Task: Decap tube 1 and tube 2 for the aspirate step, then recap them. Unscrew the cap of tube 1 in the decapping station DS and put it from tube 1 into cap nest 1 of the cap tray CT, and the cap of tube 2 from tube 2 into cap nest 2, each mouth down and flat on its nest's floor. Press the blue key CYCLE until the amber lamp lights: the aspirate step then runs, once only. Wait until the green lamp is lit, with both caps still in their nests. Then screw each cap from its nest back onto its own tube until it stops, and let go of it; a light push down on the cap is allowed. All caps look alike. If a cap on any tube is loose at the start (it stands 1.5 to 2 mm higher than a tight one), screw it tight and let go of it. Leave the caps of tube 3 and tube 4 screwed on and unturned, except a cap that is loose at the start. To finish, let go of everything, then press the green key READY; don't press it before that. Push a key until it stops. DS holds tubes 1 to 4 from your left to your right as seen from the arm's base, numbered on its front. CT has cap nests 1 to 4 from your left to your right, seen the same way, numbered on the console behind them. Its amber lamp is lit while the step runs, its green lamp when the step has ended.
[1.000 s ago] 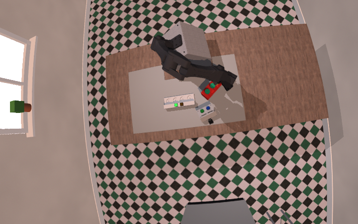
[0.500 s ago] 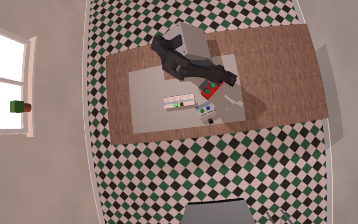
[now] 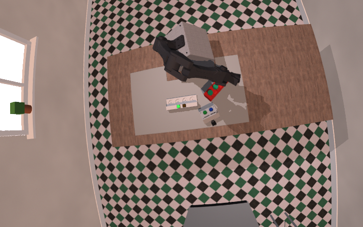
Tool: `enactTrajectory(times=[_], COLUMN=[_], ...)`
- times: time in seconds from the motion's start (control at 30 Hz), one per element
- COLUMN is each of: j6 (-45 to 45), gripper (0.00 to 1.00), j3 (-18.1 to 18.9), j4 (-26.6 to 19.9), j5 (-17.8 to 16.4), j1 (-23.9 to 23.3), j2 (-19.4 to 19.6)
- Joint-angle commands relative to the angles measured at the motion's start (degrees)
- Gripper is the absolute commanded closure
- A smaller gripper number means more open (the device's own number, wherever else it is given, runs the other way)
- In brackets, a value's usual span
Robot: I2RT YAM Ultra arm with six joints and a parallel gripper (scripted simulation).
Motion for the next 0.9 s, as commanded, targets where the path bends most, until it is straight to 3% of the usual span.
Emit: enactTrajectory(times=[0.0, 0.4, 0.87], j6=[-1.3, -1.3, 21.5], gripper=[1.0, 1.0, 1.0], j3=[0.1, 0.1, 0.1], j4=[0.1, 0.1, 0.2], j5=[0.0, 0.0, 0.0], j1=[0.3, 0.3, 0.2], j2=[-0.5, -0.5, -0.4])
